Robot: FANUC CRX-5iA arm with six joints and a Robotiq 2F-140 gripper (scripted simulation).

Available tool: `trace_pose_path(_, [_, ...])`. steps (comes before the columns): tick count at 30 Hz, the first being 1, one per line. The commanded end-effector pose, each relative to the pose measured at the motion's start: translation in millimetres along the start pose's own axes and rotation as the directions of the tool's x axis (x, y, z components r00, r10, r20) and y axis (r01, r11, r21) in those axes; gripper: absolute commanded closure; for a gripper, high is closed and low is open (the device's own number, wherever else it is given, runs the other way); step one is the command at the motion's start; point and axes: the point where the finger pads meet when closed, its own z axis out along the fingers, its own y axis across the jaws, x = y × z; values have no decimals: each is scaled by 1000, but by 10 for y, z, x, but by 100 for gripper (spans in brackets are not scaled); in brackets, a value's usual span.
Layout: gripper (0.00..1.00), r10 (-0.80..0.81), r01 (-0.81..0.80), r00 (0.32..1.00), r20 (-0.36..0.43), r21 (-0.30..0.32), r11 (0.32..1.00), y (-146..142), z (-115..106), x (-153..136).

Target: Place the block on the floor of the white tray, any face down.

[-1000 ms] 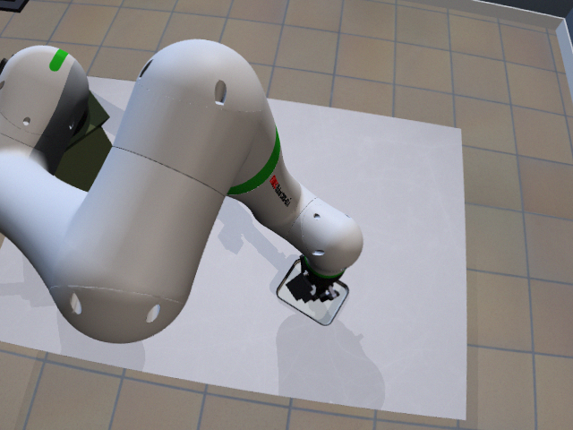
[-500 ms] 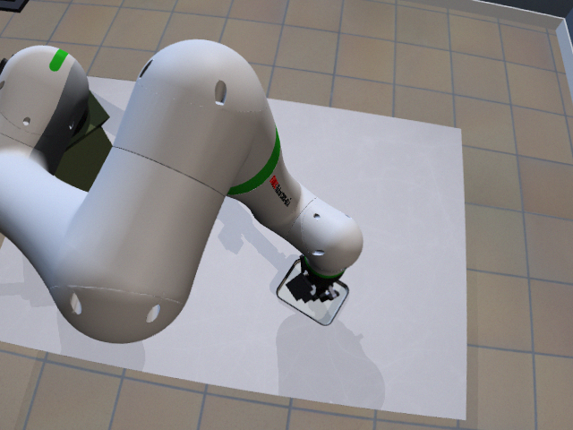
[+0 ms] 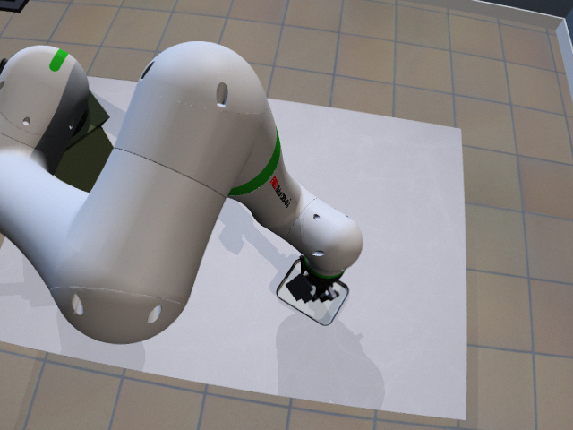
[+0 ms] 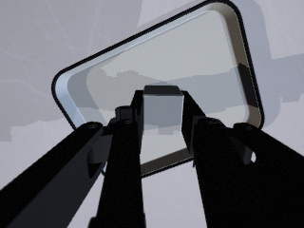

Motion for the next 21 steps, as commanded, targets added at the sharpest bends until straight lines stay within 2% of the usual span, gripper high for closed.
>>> trace_pose_path(1, [90,0,0,1000,1,1,1000,-6,-3,-4])
trace_pose_path(16, [90,0,0,1000,1,1,1000,-6,-3,-4])
trace_pose_path(17, [61,0,0,1000,1,1,1000,-6,-3,-4])
trace_pose_path(21, [61,0,0,1000,1,1,1000,-6,-3,-4])
